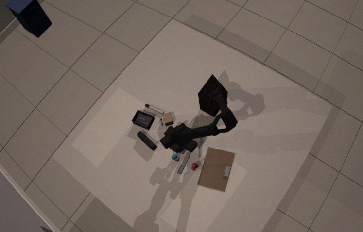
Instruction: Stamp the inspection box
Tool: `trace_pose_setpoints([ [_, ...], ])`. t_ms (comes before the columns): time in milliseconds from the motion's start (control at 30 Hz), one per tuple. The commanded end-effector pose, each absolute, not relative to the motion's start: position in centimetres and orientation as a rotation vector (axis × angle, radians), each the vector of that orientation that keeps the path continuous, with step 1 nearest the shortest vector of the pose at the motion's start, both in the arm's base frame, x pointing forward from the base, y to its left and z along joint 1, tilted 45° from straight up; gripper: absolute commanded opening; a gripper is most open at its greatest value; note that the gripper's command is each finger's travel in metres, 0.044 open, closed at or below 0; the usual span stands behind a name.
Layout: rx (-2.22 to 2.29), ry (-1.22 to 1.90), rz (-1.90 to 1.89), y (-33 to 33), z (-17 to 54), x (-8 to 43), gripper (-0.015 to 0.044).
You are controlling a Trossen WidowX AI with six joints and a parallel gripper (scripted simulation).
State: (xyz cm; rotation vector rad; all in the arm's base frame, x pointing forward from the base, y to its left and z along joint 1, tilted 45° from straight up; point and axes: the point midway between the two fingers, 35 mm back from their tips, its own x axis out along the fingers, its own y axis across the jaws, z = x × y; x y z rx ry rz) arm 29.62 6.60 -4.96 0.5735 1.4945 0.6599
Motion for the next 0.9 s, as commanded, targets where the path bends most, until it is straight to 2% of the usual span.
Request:
trace_pose_setpoints([
  [0, 0.575, 1.492, 0.663, 6.76, -4.99, 29.68, 0.0],
  [867, 0.575, 1.492, 0.662, 6.28, -4.53, 29.71, 0.0],
])
